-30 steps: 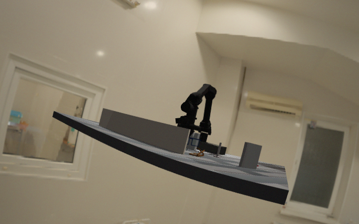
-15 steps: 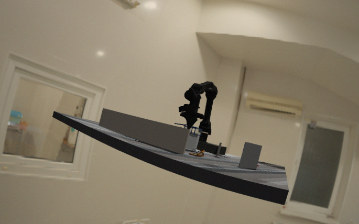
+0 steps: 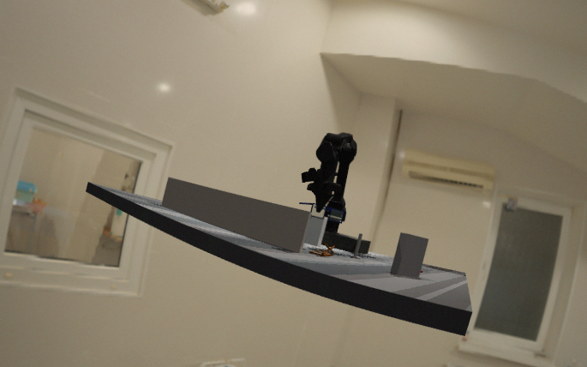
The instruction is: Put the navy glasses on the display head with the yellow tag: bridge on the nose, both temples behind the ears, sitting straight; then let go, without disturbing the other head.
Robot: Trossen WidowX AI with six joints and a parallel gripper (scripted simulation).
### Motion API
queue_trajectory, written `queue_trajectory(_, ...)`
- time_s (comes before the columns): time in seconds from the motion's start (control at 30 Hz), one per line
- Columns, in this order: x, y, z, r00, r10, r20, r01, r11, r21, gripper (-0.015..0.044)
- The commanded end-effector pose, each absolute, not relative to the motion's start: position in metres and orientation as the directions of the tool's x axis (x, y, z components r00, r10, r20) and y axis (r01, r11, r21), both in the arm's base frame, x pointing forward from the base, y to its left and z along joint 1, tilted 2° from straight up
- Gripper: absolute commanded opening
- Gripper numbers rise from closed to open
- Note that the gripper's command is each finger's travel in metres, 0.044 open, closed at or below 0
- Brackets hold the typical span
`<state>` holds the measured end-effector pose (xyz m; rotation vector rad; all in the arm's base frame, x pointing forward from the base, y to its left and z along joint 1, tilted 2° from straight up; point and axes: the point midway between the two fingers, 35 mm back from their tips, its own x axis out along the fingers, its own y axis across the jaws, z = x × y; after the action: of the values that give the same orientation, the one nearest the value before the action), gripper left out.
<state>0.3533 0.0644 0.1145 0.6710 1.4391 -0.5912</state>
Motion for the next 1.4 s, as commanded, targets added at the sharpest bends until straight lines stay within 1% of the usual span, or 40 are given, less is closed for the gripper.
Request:
queue_trajectory(0.0, 0.364, 0.089, 0.117, 0.056, 0.03, -0.998, 0.773, 0.631, 0.062, 0.0)
queue_trajectory(0.6, 0.379, 0.191, 0.118, 0.057, 0.04, -0.998, 0.915, 0.398, 0.068, 0.0)
queue_trajectory(0.87, 0.38, 0.192, 0.114, 0.057, 0.041, -0.998, 0.916, 0.396, 0.069, 0.0)
queue_trajectory(1.27, 0.383, 0.194, 0.061, 0.057, 0.041, -0.998, 0.916, 0.396, 0.068, 0.0)
queue_trajectory(1.37, 0.382, 0.194, 0.058, 0.057, 0.041, -0.998, 0.916, 0.396, 0.068, 0.0)
